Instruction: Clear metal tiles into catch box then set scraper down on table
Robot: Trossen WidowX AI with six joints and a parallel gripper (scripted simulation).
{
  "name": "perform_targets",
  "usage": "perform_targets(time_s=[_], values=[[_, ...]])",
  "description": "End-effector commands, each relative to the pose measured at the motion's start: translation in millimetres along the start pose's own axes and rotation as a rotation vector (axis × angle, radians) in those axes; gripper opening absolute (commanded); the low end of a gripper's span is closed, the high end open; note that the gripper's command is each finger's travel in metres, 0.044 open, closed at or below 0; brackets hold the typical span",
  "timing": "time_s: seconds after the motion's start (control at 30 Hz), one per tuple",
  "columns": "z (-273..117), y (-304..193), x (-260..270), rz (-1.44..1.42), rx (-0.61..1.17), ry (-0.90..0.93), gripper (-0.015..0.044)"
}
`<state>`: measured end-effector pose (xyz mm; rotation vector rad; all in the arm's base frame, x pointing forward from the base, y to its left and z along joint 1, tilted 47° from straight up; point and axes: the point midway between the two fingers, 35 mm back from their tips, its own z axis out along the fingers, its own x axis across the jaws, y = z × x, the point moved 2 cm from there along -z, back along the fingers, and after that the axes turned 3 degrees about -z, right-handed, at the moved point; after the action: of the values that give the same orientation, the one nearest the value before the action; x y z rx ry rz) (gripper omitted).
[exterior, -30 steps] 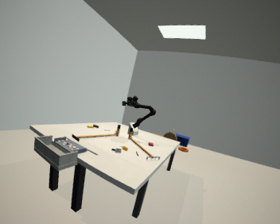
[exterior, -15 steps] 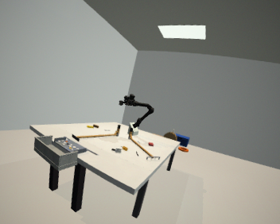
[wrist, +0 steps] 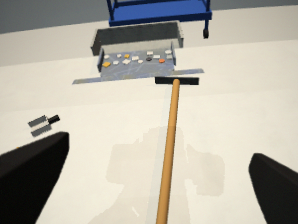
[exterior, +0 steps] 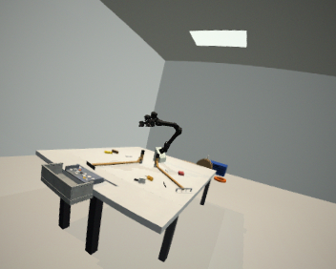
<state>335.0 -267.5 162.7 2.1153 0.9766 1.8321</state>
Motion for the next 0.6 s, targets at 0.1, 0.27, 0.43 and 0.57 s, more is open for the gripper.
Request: perform_targets(time_s=[0.1,0.27,0.43,0.57], values=[[24.1,2.4,-8.6,0.011,0.05,-0.014,0.044],[41.4,1.7,-12.8,0.02,0.088,-0.022,0.044],[59.1,-0.3,-16.7,0.028,0.128,-0.031,0.044],[73.3,-2.8,-19.6,0.033,0.162,-0.038,0.044]])
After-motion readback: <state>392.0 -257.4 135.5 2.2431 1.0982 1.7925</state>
